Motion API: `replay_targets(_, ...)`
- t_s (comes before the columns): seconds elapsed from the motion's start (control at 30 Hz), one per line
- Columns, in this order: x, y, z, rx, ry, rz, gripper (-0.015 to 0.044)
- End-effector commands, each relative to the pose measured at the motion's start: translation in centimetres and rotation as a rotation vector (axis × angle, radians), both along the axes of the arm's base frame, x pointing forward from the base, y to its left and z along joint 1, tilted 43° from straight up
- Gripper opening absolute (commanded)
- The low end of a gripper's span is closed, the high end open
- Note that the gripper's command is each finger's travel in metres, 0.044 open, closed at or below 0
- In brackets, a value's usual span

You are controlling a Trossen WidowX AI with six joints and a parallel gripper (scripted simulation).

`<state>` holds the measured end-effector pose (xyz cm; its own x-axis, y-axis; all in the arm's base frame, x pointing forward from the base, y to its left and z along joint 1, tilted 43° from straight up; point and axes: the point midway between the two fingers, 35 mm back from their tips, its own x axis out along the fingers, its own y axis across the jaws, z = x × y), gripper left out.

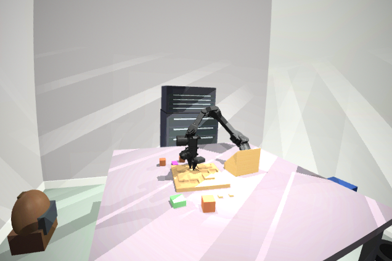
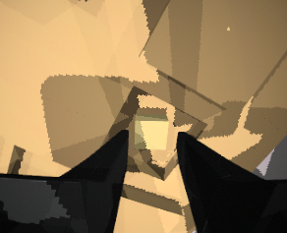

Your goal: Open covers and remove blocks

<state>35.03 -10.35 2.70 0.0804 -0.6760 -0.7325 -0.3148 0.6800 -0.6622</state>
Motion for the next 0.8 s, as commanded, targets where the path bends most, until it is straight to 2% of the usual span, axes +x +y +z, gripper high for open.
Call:
replay_targets(0.0,-0.08,-0.26,-0.27,-0.002,0.007,0.002,0.0144)
replay_targets(0.3,-0.05,-0.67,-0.71,-0.002,0.007,0.002,0.0144)
replay_targets(0.6,0.08,-0.54,-0.53,-0.002,-0.001,0.000,0.0084)
replay_targets(0.77,0.08,-0.48,-0.47,-0.002,0.000,0.000,0.0080)
